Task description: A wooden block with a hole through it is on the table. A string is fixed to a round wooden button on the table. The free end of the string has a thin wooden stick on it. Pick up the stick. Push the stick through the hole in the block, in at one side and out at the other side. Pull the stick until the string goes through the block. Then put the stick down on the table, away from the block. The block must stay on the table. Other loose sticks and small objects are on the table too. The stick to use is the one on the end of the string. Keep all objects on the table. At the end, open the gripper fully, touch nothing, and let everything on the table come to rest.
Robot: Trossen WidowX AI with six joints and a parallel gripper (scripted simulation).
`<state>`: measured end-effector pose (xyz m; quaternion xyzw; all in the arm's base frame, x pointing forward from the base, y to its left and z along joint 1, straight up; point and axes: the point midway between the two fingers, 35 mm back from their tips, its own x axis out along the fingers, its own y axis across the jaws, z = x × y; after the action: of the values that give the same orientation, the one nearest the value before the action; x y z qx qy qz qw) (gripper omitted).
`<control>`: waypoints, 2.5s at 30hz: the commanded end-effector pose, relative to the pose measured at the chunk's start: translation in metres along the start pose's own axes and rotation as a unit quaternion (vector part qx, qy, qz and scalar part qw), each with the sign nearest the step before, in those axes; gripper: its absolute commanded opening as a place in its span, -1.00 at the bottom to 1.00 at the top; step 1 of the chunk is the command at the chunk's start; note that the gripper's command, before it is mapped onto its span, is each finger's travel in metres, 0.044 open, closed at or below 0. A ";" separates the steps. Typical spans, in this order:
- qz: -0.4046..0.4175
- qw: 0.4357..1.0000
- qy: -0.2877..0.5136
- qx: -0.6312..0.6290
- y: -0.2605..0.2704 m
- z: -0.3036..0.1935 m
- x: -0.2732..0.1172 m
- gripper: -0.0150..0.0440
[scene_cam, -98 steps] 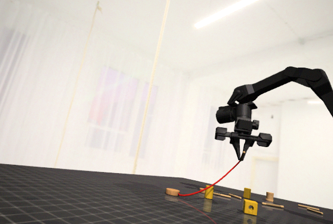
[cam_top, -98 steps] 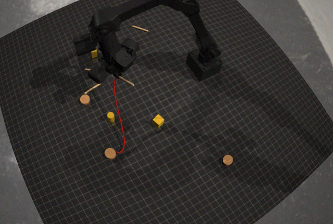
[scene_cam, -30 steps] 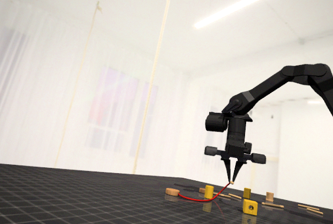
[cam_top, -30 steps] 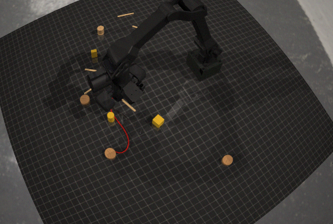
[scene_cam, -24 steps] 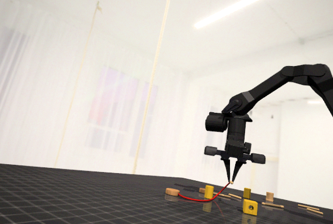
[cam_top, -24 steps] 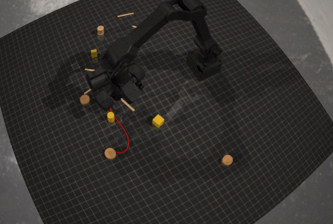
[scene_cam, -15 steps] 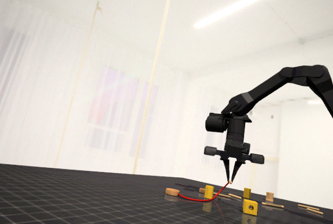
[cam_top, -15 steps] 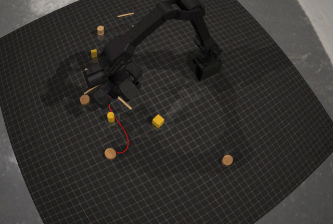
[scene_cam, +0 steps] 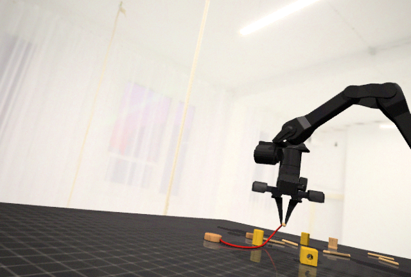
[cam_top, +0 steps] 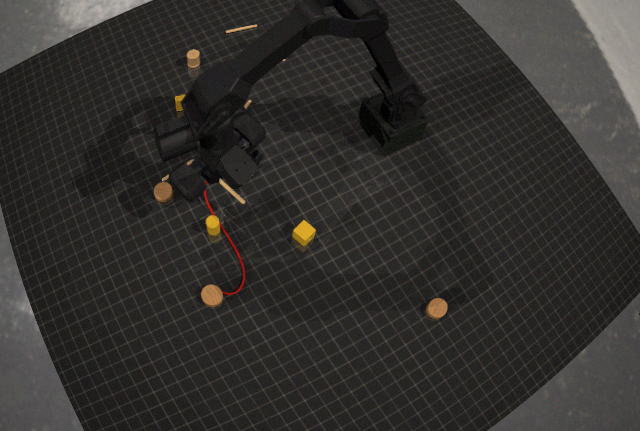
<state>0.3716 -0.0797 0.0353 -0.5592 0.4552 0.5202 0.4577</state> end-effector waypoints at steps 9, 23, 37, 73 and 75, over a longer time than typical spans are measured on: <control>0.003 1.000 0.002 -0.003 0.001 -0.017 0.001 -0.49; 0.003 1.000 0.004 -0.004 0.002 -0.035 0.001 -0.49; 0.003 1.000 0.005 -0.004 0.006 -0.039 0.006 -0.49; 0.005 1.000 0.004 -0.004 0.036 -0.022 0.036 -0.49; 0.005 1.000 0.004 -0.004 0.038 -0.021 0.038 -0.49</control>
<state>0.3412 -0.1079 -0.0029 -0.5575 0.4583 0.5240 0.4523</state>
